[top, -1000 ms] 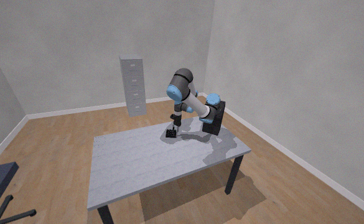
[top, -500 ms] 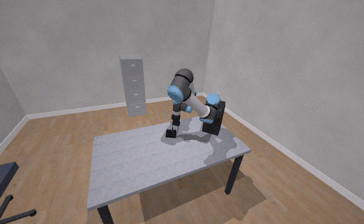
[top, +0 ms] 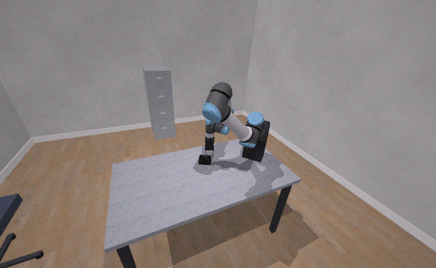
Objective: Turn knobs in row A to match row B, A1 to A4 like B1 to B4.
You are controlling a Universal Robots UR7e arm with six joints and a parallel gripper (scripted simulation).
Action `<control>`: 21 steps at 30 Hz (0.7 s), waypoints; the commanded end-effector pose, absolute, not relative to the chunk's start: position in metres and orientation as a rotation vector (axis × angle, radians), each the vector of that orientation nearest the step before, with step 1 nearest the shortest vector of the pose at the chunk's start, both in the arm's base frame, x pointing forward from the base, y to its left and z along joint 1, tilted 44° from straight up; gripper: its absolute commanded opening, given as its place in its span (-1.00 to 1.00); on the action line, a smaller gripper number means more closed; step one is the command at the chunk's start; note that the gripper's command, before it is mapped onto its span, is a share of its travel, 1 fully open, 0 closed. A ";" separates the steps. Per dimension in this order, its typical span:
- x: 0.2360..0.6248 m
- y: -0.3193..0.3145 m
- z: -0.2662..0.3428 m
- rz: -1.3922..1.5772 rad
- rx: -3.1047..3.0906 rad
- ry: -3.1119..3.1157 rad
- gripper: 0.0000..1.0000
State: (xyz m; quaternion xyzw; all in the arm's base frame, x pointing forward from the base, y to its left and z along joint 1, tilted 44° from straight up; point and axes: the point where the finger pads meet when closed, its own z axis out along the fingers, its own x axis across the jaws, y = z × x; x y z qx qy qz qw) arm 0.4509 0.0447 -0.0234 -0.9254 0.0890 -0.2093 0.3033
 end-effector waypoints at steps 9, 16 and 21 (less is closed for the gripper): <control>0.454 0.044 -0.018 -0.694 -2.497 -0.195 1.00; 0.456 0.043 -0.016 -0.765 -2.501 -0.423 1.00; 0.457 0.043 -0.015 -0.805 -2.494 -0.555 1.00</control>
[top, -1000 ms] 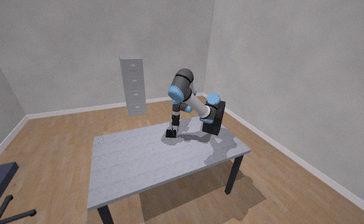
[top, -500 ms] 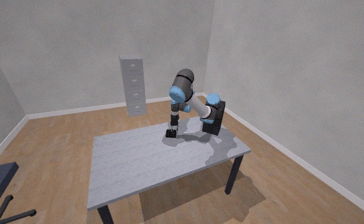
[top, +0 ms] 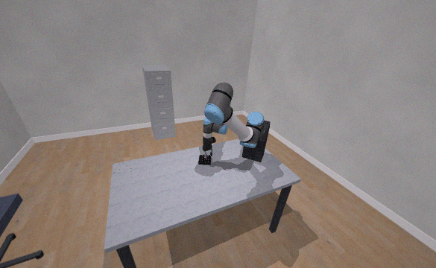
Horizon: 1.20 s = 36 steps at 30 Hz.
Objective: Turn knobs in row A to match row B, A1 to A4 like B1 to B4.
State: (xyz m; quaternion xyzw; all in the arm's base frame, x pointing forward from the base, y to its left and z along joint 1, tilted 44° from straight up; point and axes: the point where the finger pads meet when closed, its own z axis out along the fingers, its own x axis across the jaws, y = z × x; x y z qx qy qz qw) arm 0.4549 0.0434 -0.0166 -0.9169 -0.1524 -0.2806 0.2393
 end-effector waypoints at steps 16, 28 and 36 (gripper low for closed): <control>0.462 0.038 -0.010 -0.952 -2.408 -1.097 1.00; 0.467 0.034 -0.006 -1.027 -2.309 -1.418 1.00; 0.469 0.032 -0.005 -1.052 -2.264 -1.532 1.00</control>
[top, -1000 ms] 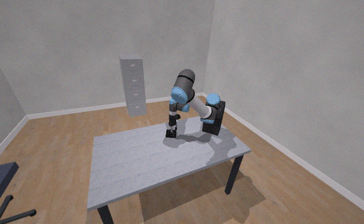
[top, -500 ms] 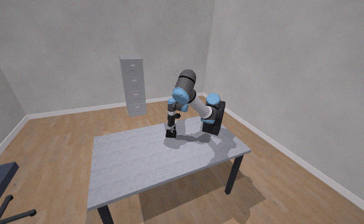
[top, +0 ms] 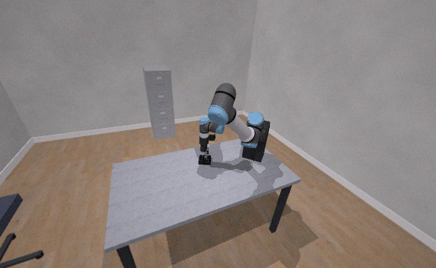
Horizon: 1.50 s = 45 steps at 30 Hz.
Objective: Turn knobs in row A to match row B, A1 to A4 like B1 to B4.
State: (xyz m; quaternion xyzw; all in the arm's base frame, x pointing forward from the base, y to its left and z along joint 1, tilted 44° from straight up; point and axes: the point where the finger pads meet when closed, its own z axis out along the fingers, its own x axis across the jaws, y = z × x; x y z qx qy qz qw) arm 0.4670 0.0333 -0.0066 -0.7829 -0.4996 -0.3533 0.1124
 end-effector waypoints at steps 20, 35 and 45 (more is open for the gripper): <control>0.469 0.032 -0.005 -1.068 -2.226 -1.619 -0.07; 0.469 0.032 -0.005 -1.068 -2.226 -1.619 -0.07; 0.469 0.032 -0.005 -1.068 -2.226 -1.619 -0.07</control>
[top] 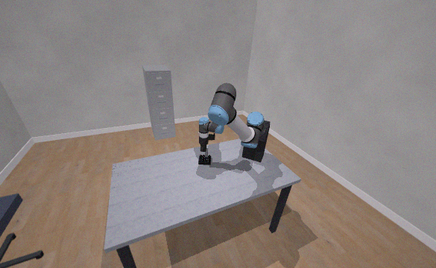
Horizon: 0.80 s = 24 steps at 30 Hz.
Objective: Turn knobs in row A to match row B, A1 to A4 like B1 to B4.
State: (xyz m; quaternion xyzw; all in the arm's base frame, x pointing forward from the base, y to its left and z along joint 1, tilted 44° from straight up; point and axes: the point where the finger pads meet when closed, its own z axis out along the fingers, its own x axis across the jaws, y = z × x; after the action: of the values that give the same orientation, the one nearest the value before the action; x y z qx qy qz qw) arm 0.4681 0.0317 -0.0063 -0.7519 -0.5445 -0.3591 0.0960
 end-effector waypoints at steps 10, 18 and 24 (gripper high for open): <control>0.469 0.032 -0.005 -1.068 -2.226 -1.619 -0.07; 0.470 0.033 -0.007 -1.066 -2.225 -1.618 -0.07; 0.471 0.034 -0.008 -1.066 -2.225 -1.618 -0.07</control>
State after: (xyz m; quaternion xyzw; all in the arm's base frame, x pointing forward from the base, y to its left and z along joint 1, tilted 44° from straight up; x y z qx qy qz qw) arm 0.4690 0.0333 -0.0077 -0.7513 -0.5453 -0.3590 0.0962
